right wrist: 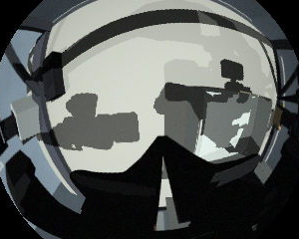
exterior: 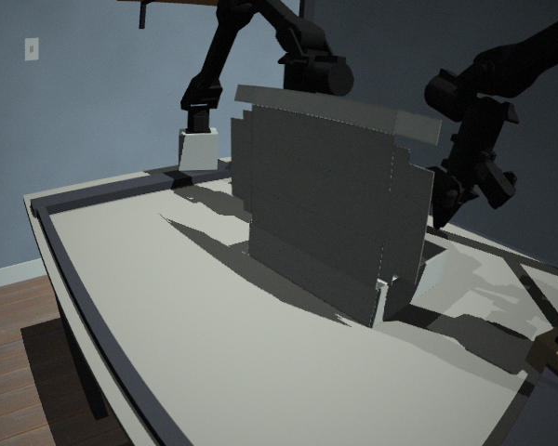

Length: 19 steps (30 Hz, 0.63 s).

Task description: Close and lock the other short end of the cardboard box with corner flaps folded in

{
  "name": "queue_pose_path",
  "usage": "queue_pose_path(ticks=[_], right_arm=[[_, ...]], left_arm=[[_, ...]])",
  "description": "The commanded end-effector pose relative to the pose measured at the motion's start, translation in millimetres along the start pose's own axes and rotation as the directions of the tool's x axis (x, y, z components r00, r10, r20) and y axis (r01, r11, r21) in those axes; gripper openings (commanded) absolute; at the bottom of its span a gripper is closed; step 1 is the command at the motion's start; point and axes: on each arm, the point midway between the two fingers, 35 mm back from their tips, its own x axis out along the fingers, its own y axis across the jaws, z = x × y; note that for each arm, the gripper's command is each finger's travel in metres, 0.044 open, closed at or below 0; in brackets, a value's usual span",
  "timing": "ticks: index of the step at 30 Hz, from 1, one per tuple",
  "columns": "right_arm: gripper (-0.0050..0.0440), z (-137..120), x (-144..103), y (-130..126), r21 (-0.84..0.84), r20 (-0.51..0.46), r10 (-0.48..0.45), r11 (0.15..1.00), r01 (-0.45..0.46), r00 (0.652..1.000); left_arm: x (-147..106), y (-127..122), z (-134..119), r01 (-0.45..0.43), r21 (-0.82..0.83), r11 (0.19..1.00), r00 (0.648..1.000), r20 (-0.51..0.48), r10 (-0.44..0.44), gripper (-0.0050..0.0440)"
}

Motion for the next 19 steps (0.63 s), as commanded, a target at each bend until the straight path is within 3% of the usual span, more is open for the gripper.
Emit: queue_pose_path(ticks=[1, 19], right_arm=[[0.0, -0.2, -12.6, -5.1, 0.004, -0.004, -0.038, 0.999, 0.038, 0.999], [0.0, -0.4, -12.0, -5.0, 0.0, -0.003, -0.035, 0.999, 0.035, 0.999]], left_arm=[[-4.8, 0.8, -4.2, -0.005, -0.001, 1.0, 1.0, -0.02, 0.005, 0.0063], [-4.8, 0.8, -4.2, -0.005, -0.001, 1.0, 1.0, -0.02, 0.005, 0.0063]])
